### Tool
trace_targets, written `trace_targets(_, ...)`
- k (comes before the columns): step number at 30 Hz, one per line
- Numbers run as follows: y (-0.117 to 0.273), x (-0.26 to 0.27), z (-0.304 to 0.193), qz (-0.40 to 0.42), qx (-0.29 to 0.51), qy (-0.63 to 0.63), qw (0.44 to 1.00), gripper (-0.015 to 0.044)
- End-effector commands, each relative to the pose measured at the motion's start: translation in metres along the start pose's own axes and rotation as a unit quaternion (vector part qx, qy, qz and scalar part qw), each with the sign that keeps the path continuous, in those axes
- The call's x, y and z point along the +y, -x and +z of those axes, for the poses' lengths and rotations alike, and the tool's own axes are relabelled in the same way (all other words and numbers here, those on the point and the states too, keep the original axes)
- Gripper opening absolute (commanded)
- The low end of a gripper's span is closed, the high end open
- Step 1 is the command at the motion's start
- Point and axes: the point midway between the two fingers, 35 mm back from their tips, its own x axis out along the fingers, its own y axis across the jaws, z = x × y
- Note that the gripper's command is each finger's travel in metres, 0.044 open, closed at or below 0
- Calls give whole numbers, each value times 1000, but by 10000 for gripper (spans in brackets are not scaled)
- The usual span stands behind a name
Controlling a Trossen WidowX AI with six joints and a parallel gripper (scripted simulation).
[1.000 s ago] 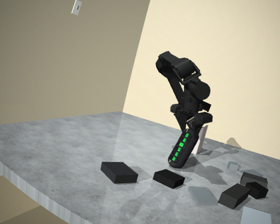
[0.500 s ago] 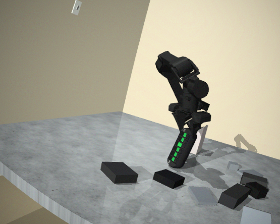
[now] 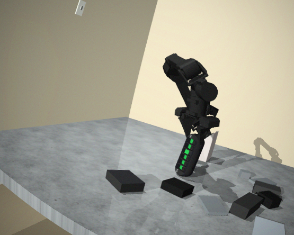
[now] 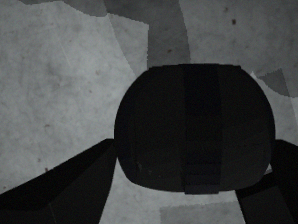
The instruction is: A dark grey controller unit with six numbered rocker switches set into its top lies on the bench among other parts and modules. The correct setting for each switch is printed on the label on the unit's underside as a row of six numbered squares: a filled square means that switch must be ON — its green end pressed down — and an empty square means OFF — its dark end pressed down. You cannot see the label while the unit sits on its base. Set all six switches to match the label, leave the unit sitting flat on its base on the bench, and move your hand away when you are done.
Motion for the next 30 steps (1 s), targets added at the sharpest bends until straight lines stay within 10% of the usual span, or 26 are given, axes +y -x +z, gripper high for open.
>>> trace_targets(1, -5, 1, -7, 7, 7, -1, 1000, 335)
trace_targets(30, -2, 1, -29, 7, 41, -1, 999, 336)
